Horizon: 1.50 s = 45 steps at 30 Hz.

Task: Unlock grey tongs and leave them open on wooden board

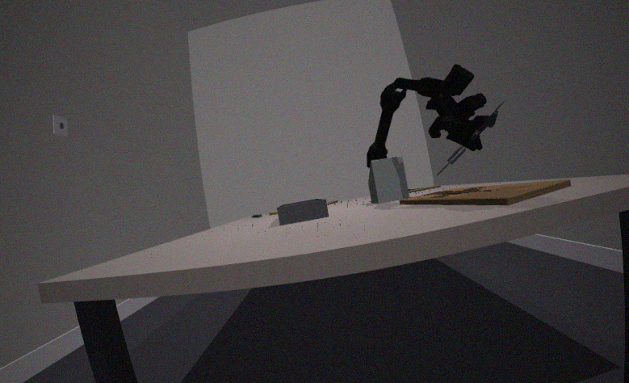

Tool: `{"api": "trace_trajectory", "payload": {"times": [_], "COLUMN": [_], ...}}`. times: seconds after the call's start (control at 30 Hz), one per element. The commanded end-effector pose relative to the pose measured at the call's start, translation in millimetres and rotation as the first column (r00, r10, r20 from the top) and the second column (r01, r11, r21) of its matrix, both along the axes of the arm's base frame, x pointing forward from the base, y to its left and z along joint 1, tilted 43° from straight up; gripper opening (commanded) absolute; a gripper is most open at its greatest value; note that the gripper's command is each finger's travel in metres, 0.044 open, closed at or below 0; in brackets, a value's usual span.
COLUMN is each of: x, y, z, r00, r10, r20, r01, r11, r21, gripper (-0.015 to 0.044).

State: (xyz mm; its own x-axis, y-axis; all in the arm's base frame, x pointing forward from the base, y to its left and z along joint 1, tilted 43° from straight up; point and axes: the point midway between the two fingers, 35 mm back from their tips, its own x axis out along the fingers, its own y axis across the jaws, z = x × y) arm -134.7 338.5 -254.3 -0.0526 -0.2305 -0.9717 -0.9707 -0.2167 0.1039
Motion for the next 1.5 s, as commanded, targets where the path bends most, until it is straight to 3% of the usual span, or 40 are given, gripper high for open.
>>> {"api": "trace_trajectory", "payload": {"times": [0.0, 0.7, 1.47], "x": [-1, 0, 7], "y": [8, 11, -1], "z": [6, 27, 78], "r00": [1.0, 0.996, 0.983], "r10": [-0.008, -0.026, -0.027], "r20": [-0.013, -0.086, -0.184], "r01": [0.009, 0.055, 0.136], "r11": [0.997, 0.934, 0.776], "r21": [0.075, 0.354, 0.616], "gripper": [-0.015, -0.015, -0.015]}}
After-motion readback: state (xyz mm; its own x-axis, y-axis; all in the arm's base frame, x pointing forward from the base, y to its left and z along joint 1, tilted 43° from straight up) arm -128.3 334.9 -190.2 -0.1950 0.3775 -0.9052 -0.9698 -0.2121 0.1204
